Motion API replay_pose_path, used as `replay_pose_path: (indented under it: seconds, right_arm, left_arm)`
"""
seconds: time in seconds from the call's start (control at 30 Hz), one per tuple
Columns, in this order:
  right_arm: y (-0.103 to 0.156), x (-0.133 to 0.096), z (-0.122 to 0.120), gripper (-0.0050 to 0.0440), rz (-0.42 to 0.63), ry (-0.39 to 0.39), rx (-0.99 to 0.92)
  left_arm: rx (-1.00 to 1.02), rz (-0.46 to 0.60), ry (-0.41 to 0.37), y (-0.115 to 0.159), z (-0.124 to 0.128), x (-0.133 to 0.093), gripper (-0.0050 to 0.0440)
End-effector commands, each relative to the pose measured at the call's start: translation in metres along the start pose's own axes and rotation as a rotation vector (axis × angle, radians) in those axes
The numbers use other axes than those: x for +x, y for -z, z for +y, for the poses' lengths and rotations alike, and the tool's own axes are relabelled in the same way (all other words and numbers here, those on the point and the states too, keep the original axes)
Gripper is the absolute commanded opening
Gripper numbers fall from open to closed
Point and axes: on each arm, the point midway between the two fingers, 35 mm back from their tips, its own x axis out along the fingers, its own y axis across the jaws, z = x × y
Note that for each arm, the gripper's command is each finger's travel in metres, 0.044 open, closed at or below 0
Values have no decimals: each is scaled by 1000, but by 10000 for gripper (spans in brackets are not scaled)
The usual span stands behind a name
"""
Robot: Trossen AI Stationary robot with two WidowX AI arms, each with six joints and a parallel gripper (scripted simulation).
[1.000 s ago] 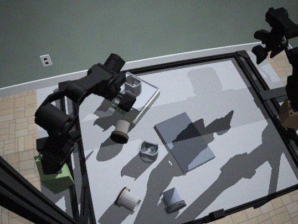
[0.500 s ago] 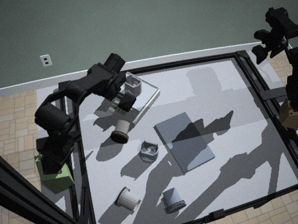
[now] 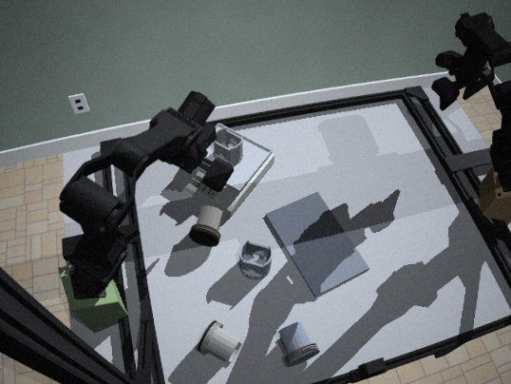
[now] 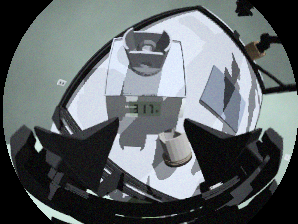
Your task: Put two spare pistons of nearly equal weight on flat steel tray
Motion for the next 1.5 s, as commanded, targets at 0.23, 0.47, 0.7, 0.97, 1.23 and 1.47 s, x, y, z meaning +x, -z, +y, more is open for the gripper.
replay_pose_path:
  seconds: [0.23, 0.47, 0.7, 0.97, 1.23, 1.47]
  right_arm:
    - [0, 0, 1, 440, -1, -4, -2]
    - [0, 0, 1, 440, -1, -4, -2]
    - [0, 0, 1, 440, -1, -4, -2]
    - [0, 0, 1, 440, -1, -4, -2]
    - [0, 0, 1, 440, -1, -4, -2]
    - [0, 0, 1, 440, -1, -4, -2]
  left_arm:
    - [6, 28, -7, 3, 3, -3, 378]
    - [20, 160, -17, 16, 11, -23, 378]
    - [29, 346, 0, 32, 14, -54, 378]
    - [-16, 373, -5, 16, 16, -53, 378]
    - [-16, 373, -5, -21, 20, -38, 378]
    - [-16, 373, -5, -49, 23, -27, 378]
